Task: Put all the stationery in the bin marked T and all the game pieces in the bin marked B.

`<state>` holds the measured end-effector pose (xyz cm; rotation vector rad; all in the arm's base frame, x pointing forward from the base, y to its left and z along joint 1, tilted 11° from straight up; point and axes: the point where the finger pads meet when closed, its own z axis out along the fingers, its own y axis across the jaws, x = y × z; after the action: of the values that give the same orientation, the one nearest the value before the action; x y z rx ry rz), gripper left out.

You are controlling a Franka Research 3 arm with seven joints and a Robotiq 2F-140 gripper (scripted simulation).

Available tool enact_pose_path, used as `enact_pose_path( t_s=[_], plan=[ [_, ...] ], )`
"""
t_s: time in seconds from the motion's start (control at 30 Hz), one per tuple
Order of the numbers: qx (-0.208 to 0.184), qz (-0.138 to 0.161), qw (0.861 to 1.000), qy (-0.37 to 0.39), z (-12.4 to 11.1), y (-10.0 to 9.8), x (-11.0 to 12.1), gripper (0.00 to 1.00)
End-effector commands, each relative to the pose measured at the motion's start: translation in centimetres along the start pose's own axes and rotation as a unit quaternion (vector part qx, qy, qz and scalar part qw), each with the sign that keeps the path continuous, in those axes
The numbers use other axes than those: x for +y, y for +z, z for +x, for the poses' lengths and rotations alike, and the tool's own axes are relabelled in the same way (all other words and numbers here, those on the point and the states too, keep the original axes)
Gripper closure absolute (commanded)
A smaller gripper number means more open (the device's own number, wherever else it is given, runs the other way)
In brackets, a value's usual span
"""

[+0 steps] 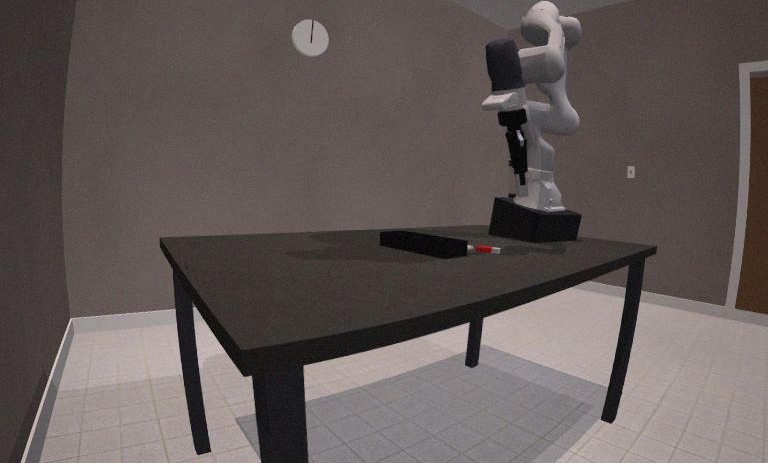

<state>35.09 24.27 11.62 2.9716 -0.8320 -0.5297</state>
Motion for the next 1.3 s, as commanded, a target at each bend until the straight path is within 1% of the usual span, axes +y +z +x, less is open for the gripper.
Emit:
enact_pose_path(
  t_s=[0.0,0.03,0.13,0.2,0.33,0.37,0.43,0.53,0.67,0.73,0.83,0.9,1.0,1.03,1.1,1.17,1.23,1.27],
  plan=[
    [0.008,0.023,0.997,-0.075,2.0,-0.5,0.2,0.95],
    [0.009,0.025,0.996,-0.079,2.7,-0.7,0.5,0.95],
    [0.010,0.029,0.995,-0.092,2.7,-0.7,0.5,0.95],
    [0.017,0.036,0.994,-0.101,4.2,-1.0,1.1,0.95],
    [0.019,0.041,0.992,-0.118,4.2,-1.0,1.1,0.95],
    [0.026,0.046,0.991,-0.125,5.0,-1.2,1.5,0.95],
    [0.026,0.046,0.991,-0.125,5.0,-1.2,1.5,0.95],
    [0.037,0.056,0.986,-0.151,7.2,-1.7,2.5,0.95],
    [0.040,0.060,0.983,-0.168,7.2,-1.7,2.6,0.95],
    [0.049,0.065,0.981,-0.178,8.6,-2.1,3.4,0.95],
    [0.052,0.068,0.977,-0.194,8.6,-2.1,3.4,0.95],
    [0.062,0.072,0.975,-0.203,10.0,-2.4,4.2,0.95],
    [0.063,0.073,0.973,-0.208,10.1,-2.4,4.3,0.95],
    [0.065,0.075,0.971,-0.218,10.1,-2.4,4.3,0.95],
    [0.076,0.079,0.967,-0.231,11.4,-2.7,5.2,0.95],
    [0.079,0.080,0.964,-0.242,11.4,-2.7,5.2,0.95],
    [0.089,0.082,0.961,-0.250,12.8,-3.0,6.2,0.95],
    [0.090,0.083,0.959,-0.255,12.8,-3.1,6.2,0.95]
  ],
)
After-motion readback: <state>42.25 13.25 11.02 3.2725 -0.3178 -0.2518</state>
